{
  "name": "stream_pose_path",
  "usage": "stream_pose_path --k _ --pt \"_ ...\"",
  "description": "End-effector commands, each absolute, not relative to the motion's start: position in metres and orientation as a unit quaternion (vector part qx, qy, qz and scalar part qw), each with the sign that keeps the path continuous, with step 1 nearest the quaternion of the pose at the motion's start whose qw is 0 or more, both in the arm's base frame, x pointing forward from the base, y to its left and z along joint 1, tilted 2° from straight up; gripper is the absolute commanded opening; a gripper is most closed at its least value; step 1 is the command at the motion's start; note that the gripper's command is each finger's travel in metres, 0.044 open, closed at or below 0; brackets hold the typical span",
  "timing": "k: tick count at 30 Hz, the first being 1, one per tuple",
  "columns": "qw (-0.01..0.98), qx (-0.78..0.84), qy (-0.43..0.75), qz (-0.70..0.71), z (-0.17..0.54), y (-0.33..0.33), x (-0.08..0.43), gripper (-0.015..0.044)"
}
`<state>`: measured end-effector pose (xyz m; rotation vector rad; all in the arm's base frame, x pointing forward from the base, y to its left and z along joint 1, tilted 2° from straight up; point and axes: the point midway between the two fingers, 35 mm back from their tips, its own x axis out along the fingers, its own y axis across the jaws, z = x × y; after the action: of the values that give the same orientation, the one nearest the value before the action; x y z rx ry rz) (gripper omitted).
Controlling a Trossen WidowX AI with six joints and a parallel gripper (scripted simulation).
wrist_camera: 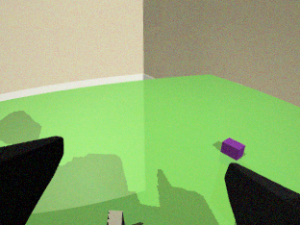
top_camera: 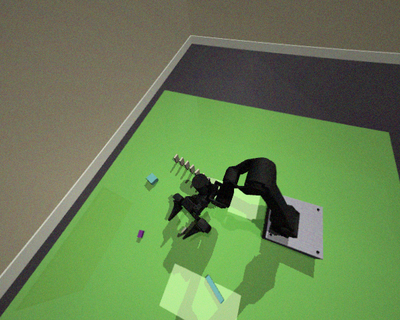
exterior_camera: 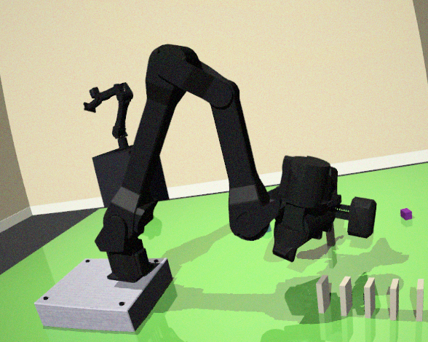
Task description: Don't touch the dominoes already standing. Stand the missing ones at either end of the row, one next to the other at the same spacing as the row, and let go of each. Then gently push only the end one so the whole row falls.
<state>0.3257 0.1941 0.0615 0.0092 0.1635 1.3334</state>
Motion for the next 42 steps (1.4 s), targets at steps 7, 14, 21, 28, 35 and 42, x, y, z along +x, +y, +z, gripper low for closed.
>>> stream_pose_path --k 7,14,21,28,35,42 --pt "0.811 0.125 0.370 0.437 0.048 0.237 0.392 0.0440" --pt "0.780 0.148 0.565 0.225 0.054 0.246 0.379 0.0440" --pt "0.753 0.116 0.645 0.059 0.086 0.236 0.345 0.0440" --pt "0.733 0.083 0.674 -0.019 0.104 0.221 0.320 0.0440" --pt "0.727 0.066 0.681 -0.055 0.116 0.214 0.309 0.0440" --pt "0.727 0.066 0.681 -0.055 0.104 0.214 0.310 0.0440"
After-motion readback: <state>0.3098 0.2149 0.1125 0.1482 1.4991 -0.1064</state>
